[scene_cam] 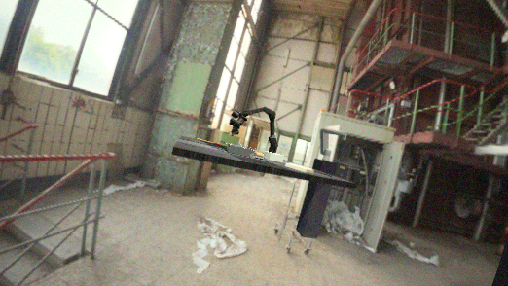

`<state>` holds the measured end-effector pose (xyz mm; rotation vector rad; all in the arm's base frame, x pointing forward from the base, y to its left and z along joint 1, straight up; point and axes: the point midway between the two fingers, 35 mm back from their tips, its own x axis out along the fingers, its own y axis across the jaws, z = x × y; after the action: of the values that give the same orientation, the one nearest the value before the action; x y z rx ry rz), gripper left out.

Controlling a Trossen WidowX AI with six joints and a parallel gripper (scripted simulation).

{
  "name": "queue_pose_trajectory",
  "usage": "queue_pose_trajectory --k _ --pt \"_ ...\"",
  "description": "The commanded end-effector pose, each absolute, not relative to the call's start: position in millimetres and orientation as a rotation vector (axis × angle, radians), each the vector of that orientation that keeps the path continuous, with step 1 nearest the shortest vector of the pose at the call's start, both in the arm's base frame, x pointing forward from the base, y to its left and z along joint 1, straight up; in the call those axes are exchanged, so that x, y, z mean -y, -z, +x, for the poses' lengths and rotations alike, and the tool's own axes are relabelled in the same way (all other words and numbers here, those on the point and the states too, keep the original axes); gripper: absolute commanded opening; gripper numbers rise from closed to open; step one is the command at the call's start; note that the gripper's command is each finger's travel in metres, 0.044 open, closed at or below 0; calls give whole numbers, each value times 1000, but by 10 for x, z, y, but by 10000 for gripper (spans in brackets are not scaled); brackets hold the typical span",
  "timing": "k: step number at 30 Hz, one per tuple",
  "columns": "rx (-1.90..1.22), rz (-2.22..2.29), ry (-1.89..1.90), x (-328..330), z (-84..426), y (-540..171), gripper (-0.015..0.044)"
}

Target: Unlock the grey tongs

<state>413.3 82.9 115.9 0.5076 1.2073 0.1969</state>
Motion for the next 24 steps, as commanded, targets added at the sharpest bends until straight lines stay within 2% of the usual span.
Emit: queue_pose_trajectory --k 1,24 --pt "-1397 571 -239 -1317 3888 -798 260" --pt "-1428 580 -243 -1474 3919 -657 260"
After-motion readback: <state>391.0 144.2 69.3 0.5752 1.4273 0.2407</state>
